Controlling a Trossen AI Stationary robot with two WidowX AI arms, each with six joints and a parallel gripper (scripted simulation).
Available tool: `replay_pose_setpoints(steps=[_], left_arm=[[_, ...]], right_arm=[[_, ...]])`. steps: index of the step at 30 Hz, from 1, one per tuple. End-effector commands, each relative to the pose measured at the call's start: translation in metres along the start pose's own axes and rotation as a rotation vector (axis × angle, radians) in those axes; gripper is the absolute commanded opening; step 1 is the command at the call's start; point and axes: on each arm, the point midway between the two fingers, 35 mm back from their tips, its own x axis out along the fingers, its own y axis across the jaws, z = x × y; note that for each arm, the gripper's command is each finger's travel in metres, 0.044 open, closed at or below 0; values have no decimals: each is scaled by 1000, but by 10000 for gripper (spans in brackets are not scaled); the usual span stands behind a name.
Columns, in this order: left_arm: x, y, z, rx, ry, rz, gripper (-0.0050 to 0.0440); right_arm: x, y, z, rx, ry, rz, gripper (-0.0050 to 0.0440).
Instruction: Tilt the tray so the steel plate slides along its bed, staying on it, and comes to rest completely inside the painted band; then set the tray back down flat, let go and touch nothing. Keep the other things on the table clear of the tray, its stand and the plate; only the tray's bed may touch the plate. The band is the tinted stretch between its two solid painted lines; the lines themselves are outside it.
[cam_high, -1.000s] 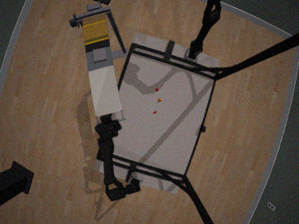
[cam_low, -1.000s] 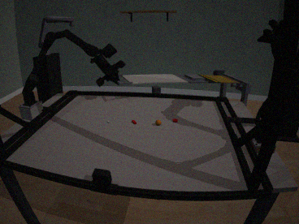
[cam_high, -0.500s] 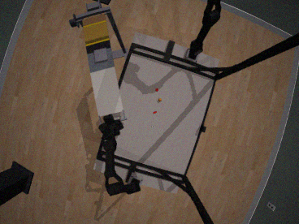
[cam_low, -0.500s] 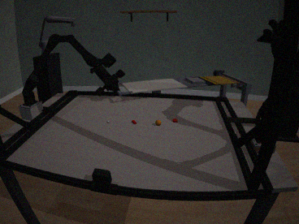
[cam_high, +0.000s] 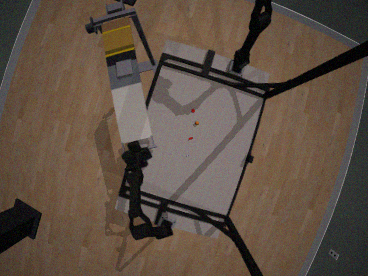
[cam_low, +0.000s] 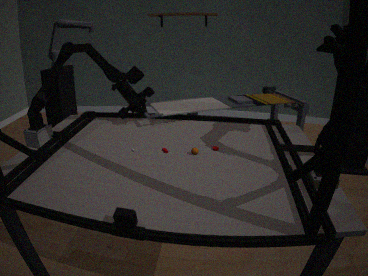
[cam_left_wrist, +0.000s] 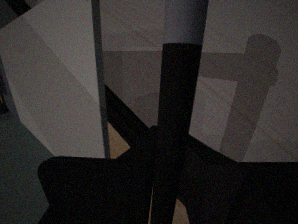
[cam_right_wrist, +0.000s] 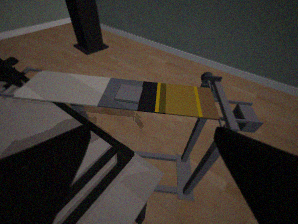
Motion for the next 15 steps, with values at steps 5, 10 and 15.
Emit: replay_pose_setpoints(steps=[5,10,15], left_arm=[[-19,14,-1,1,4,20,0],[-21,16,-1,1,4,21,0],[-24,18,-1,1,4,22,0]], right_arm=[[0,0,0,-3,-2,2,440],[0,0,0,-3,-2,2,440],[0,0,0,-3,-2,2,440]])
